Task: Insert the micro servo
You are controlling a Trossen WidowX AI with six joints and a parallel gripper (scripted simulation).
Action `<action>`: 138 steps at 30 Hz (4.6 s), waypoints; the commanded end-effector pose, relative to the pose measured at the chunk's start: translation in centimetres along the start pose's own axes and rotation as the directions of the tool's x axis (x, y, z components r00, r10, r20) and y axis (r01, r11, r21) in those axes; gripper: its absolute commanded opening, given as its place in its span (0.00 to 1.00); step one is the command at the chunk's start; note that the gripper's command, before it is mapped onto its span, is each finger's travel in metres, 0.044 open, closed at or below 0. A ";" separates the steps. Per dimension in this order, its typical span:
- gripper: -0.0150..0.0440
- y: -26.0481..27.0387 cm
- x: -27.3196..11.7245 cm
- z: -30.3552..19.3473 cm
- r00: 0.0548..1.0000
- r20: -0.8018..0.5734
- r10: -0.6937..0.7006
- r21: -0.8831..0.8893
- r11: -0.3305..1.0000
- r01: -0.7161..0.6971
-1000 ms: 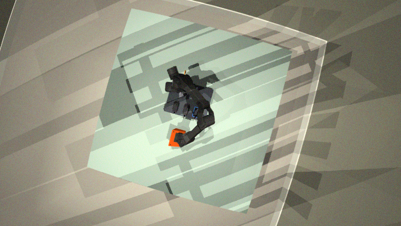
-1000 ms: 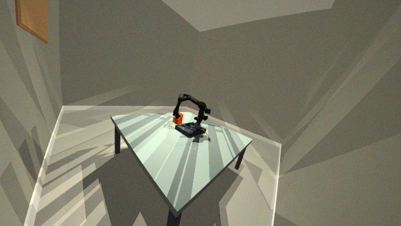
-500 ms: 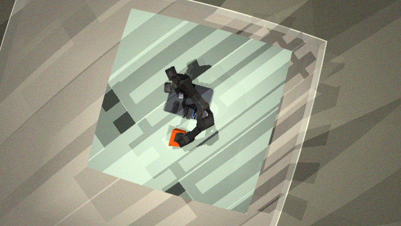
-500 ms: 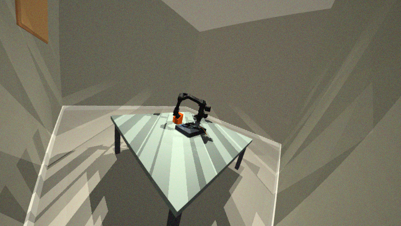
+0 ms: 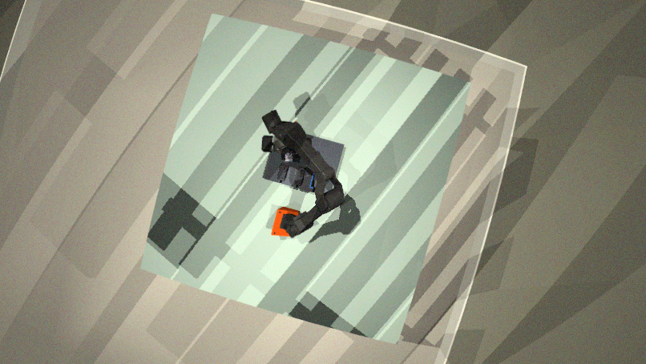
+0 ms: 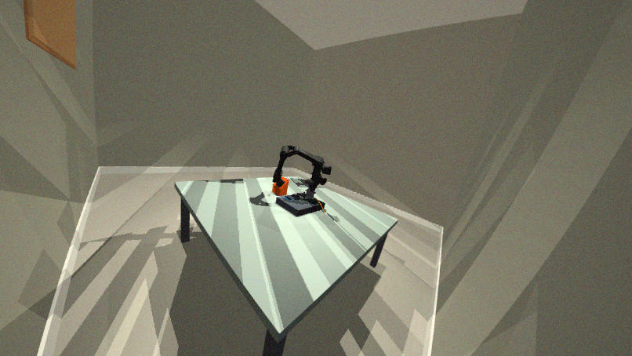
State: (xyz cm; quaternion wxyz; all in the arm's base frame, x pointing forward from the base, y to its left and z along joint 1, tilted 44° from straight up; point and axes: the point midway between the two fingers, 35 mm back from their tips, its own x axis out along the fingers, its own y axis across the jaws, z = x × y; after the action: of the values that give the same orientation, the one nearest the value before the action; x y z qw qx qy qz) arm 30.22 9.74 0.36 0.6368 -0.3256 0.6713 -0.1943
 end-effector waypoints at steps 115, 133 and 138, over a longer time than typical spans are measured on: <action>0.25 -13.6 0.1 -3.4 1.000 -0.004 -0.004 -0.316 -0.949 -0.005; 0.25 -13.3 0.0 -4.8 1.000 -0.004 -0.004 -0.198 -0.980 -0.004; 0.25 -12.8 0.0 -6.9 1.000 -0.005 -0.003 -0.197 -0.980 -0.004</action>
State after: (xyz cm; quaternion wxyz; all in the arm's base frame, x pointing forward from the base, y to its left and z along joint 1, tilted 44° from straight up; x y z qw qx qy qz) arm 27.57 -0.54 9.88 -0.2608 -0.6656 0.2630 0.6479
